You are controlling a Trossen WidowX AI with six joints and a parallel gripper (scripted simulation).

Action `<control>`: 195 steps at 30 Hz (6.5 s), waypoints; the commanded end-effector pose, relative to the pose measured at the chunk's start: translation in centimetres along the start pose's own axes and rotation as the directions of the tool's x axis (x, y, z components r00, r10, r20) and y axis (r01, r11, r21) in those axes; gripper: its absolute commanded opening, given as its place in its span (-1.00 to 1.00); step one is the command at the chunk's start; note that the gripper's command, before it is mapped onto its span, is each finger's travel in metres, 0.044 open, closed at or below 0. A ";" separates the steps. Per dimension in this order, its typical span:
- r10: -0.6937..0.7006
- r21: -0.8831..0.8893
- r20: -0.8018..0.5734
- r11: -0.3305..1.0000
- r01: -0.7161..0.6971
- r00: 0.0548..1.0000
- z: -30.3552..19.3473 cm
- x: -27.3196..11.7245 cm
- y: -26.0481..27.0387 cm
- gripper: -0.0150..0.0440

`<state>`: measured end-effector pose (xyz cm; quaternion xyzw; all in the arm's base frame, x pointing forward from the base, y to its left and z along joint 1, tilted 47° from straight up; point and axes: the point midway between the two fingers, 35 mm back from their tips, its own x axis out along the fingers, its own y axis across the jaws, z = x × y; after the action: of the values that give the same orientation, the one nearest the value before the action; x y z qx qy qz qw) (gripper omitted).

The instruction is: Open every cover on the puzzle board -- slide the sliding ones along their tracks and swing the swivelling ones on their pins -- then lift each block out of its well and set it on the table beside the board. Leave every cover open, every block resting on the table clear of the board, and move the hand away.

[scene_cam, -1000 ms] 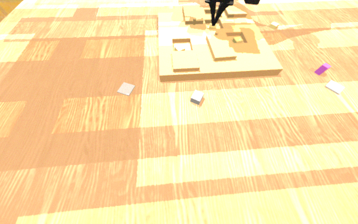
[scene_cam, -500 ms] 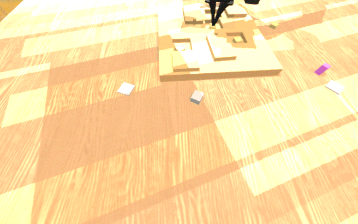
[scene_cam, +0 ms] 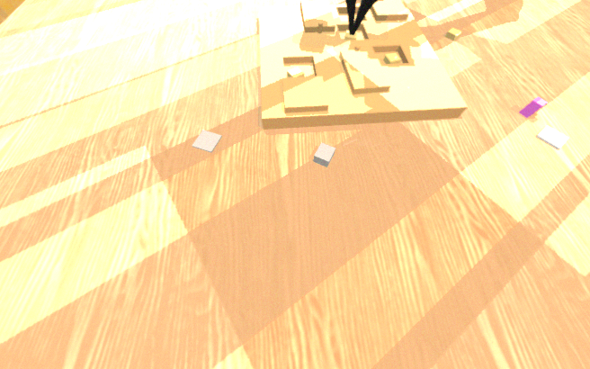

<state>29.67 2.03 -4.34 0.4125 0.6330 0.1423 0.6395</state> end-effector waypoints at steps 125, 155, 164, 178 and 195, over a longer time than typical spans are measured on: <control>-0.002 0.064 -0.006 0.998 0.002 1.000 0.1 0.3 0.1 -0.22; -0.001 0.071 -0.006 0.997 0.001 1.000 0.3 -3.4 -0.1 -0.22; 0.000 0.072 -0.007 0.997 0.000 1.000 0.3 -4.5 -0.1 -0.22; -0.002 0.073 -0.006 0.997 0.002 1.000 0.4 -8.0 -0.1 -0.22; -0.020 0.075 -0.004 0.997 0.020 1.000 -0.8 -9.2 3.9 -0.22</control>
<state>28.81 -2.45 4.02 0.4292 0.6432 0.1162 0.6233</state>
